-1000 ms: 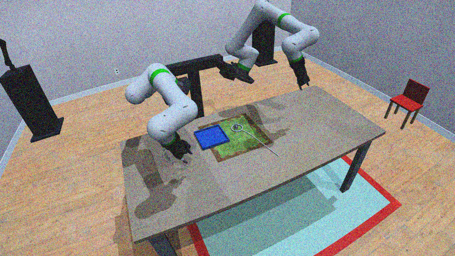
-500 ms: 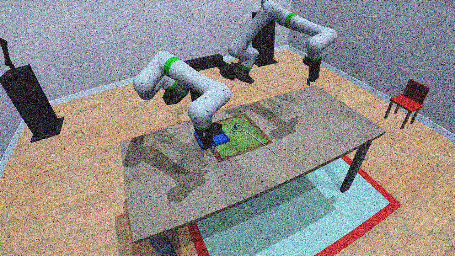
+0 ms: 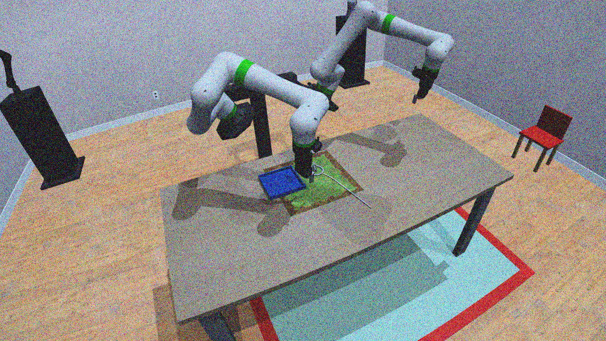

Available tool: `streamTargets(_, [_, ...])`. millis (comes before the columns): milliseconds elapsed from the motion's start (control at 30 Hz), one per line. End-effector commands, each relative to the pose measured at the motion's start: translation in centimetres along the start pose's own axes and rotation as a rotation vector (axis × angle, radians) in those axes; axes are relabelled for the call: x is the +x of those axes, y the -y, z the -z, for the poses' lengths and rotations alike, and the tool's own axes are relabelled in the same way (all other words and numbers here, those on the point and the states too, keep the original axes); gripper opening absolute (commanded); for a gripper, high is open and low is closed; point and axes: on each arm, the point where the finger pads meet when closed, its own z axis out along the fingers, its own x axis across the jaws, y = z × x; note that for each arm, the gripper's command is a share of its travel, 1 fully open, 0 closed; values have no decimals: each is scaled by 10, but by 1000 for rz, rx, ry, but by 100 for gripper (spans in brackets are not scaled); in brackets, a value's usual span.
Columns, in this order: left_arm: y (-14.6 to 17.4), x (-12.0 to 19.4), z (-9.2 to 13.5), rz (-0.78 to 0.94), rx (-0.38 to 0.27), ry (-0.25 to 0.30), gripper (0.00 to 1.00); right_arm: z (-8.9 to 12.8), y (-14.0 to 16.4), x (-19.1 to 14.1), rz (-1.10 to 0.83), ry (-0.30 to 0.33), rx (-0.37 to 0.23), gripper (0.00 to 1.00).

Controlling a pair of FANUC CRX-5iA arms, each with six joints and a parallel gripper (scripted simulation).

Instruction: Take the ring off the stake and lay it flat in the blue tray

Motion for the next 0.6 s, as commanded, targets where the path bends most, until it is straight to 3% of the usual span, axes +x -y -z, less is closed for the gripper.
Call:
streamTargets(0, [24, 52, -14, 108, 44, 60, 100, -12, 55, -20, 235, -62, -39, 100])
streamTargets(367, [83, 134, -28, 330, 103, 141, 100, -50, 144, -90, 742, -109, -129, 100])
streamTargets(500, [95, 148, -29, 372, 111, 153, 100, -56, 154, -101, 816, -113, -142, 100])
streamTargets(567, [118, 173, -30, 450, 122, 173, 100, -61, 160, -109, 865, -116, -150, 100])
